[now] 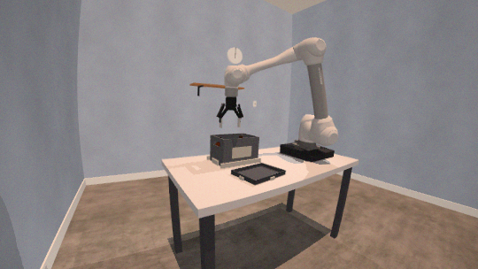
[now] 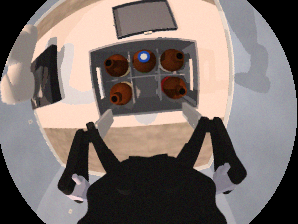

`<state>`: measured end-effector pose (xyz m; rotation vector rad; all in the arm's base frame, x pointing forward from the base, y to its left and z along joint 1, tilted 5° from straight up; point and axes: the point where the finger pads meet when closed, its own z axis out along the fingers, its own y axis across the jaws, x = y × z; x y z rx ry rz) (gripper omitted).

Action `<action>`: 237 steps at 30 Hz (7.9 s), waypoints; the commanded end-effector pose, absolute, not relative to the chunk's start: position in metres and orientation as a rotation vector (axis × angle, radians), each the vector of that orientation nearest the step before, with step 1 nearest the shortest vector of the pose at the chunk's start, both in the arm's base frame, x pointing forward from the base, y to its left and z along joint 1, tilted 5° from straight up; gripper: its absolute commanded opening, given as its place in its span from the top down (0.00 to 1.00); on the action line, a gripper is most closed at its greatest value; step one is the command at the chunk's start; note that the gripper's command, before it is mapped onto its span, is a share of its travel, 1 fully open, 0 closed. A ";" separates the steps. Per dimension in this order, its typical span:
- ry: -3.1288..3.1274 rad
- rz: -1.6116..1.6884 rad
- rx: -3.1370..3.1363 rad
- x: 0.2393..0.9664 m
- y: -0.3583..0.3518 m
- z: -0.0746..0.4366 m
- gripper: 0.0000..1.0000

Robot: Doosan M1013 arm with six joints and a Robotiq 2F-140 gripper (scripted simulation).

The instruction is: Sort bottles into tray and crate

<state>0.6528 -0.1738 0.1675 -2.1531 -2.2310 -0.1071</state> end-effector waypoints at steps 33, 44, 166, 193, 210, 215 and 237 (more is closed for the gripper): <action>-2.231 -0.107 -2.153 0.653 -0.174 0.168 0.00; -2.231 -0.107 -2.153 0.650 -0.141 0.170 0.00; -2.571 -0.116 -1.755 0.652 -0.061 0.168 0.62; -2.779 -0.119 -1.424 0.652 -0.061 0.168 0.62; -2.873 -0.121 -1.236 0.651 -0.061 0.168 0.62; -2.895 -0.123 -1.186 0.651 -0.061 0.168 0.62; -2.912 -0.124 -1.146 0.652 -0.059 0.140 0.62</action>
